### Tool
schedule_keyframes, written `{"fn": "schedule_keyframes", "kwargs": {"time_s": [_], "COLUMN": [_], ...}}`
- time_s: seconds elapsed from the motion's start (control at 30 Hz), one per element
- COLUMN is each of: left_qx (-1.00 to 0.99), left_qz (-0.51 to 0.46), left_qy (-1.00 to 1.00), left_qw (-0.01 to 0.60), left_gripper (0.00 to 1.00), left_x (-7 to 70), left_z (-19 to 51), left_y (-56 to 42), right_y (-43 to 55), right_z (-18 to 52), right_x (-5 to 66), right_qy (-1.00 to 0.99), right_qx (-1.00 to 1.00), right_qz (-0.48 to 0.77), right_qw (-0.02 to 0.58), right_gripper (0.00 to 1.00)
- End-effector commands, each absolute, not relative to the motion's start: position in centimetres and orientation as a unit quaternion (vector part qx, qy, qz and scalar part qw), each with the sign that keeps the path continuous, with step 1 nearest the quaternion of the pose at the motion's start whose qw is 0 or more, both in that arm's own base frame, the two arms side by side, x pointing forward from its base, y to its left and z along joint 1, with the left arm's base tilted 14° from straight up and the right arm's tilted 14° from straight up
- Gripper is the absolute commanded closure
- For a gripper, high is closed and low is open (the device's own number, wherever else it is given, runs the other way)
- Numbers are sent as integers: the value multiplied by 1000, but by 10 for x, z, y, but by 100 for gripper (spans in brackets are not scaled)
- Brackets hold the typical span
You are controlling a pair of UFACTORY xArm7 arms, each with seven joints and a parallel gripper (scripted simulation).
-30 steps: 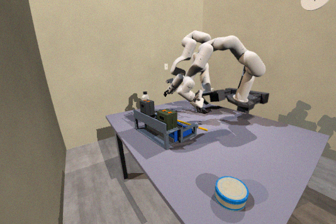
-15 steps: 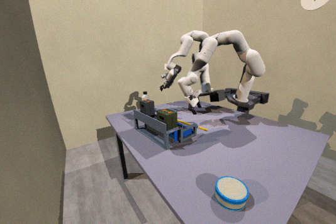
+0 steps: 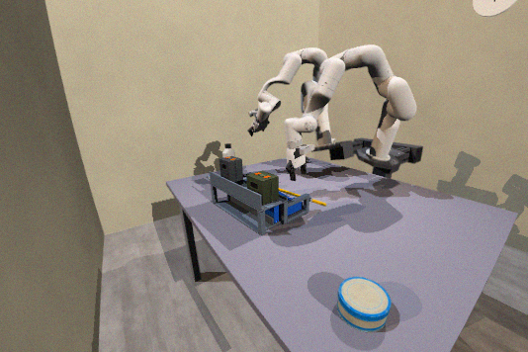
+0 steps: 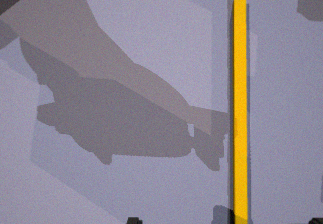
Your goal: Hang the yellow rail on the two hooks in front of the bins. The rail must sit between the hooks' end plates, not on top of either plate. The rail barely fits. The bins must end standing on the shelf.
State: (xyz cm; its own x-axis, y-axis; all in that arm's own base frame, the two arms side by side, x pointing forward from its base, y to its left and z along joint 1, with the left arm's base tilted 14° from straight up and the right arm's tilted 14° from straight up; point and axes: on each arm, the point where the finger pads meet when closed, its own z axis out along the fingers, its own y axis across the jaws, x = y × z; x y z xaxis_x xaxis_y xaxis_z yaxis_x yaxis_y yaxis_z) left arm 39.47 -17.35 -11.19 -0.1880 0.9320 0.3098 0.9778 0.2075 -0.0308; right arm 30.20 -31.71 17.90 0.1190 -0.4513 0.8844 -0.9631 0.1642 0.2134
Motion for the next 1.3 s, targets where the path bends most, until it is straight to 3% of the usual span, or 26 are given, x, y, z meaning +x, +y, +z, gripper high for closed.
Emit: {"fn": "schedule_keyframes", "kwargs": {"time_s": [0.0,0.17,1.27], "left_qx": [-634,-639,-639], "left_qz": [-97,-101,-101], "left_qy": [-763,-760,-760], "left_qw": [86,64,63], "left_gripper": [0,0,0], "left_x": [412,420,420], "left_z": [-115,-116,-116], "left_y": [-178,-181,-181], "right_y": [-324,-335,-382], "right_z": [192,208,281], "right_x": [297,287,210], "right_qy": [-611,-621,-682], "right_qx": [581,575,563], "right_qz": [266,251,150], "right_qw": [467,470,442], "right_gripper": [0,0,0]}}
